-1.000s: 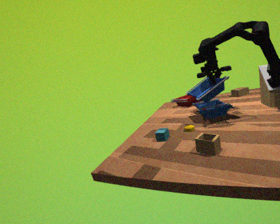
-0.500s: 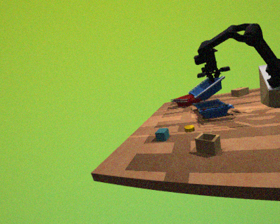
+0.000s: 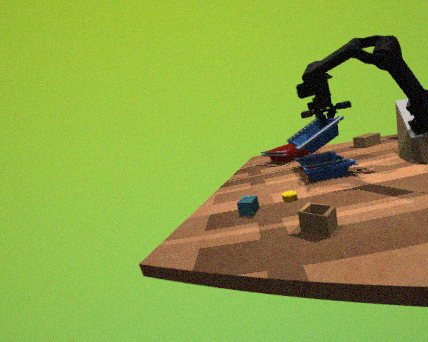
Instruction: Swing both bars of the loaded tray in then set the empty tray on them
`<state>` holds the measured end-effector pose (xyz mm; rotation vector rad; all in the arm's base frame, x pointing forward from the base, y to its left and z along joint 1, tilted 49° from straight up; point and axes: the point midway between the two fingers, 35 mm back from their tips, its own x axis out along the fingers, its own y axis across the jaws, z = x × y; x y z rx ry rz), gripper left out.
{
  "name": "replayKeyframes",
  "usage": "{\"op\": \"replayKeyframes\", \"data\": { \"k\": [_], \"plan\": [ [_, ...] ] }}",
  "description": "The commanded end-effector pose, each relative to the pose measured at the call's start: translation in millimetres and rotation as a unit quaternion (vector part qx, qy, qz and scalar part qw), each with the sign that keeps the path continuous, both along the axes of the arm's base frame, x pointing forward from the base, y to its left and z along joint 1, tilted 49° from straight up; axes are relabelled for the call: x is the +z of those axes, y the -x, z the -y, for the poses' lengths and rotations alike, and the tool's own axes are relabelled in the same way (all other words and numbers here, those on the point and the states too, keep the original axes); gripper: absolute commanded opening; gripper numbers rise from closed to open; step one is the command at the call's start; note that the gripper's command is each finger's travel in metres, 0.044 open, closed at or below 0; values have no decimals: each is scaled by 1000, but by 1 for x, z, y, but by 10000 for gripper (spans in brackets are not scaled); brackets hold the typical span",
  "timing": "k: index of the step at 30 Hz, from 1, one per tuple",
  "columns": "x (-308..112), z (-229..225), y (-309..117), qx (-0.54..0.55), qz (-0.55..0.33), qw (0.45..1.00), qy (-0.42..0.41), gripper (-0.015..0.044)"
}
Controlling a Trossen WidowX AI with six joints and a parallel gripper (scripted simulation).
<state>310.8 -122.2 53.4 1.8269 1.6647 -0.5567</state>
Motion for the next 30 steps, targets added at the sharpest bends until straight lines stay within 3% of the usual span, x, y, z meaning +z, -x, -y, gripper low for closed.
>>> {"op": "replayKeyframes", "data": {
  "k": [1,30],
  "plan": [
    [2,6,0,-8,8,1000,4,0],
    [-3,9,-3,-8,8,1000,4,0]
  ]
}}
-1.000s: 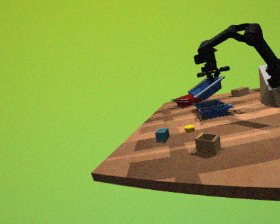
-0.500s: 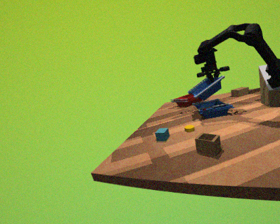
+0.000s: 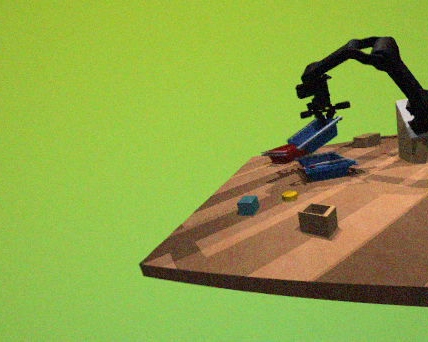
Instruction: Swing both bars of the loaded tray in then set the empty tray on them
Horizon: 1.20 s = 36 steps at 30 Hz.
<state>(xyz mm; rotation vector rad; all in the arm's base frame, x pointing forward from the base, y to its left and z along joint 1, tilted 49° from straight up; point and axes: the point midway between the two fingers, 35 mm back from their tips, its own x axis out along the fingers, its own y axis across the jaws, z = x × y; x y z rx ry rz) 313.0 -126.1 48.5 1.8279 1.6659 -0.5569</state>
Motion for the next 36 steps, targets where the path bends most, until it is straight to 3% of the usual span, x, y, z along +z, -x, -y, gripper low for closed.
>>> {"op": "replayKeyframes", "data": {
  "k": [1,36],
  "plan": [
    [1,5,-1,-8,8,1000,5,0],
    [-35,-34,-4,-8,9,1000,4,0]
  ]
}}
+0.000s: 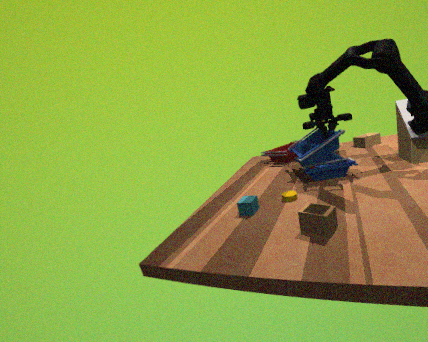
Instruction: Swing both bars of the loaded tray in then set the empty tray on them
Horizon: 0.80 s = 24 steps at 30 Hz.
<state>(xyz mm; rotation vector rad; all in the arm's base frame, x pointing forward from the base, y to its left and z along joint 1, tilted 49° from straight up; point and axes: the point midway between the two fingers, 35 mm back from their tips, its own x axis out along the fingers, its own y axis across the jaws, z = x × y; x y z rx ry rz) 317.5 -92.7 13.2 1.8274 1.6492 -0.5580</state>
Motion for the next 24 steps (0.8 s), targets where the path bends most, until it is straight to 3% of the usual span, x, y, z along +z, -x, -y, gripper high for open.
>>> {"op": "replayKeyframes", "data": {
  "k": [1,24],
  "plan": [
    [0,-2,1,-4,5,1000,-1,0],
    [-13,-13,11,-4,4,1000,-2,0]
  ]
}}
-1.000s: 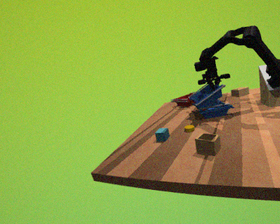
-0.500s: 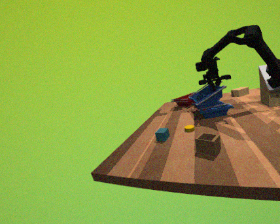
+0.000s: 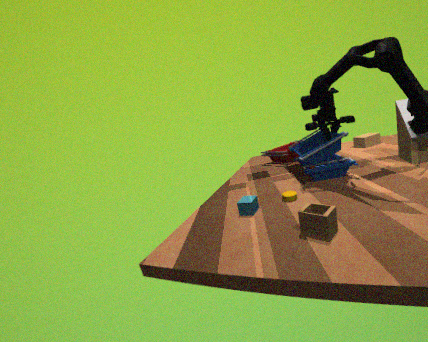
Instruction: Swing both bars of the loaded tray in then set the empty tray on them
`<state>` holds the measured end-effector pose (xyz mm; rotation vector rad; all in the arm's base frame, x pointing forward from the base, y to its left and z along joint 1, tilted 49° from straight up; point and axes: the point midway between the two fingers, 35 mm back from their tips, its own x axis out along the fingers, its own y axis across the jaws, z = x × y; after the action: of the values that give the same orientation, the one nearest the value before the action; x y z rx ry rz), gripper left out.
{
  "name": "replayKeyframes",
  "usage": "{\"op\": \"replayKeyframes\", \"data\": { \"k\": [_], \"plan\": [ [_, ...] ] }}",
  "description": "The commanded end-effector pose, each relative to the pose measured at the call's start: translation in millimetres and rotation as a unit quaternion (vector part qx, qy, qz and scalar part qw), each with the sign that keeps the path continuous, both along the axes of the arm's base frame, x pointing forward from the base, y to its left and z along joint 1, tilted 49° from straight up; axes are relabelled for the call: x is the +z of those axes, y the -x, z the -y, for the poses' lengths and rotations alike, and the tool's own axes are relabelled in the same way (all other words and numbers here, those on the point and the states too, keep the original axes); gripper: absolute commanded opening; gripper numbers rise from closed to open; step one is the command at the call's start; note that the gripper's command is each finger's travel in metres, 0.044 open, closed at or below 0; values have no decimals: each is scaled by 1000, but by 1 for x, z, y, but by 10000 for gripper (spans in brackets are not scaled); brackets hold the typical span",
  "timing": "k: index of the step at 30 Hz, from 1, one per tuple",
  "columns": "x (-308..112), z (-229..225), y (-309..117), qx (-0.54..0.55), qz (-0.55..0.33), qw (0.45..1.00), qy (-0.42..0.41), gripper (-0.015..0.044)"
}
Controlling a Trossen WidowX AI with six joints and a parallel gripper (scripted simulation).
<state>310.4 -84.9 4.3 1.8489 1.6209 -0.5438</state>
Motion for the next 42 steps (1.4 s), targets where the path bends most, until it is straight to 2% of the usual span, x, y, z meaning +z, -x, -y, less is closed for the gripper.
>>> {"op": "replayKeyframes", "data": {
  "k": [1,42],
  "plan": [
    [-4,-6,4,6,-6,1000,0,0],
    [-9,-11,7,6,-6,1000,0,0]
  ]
}}
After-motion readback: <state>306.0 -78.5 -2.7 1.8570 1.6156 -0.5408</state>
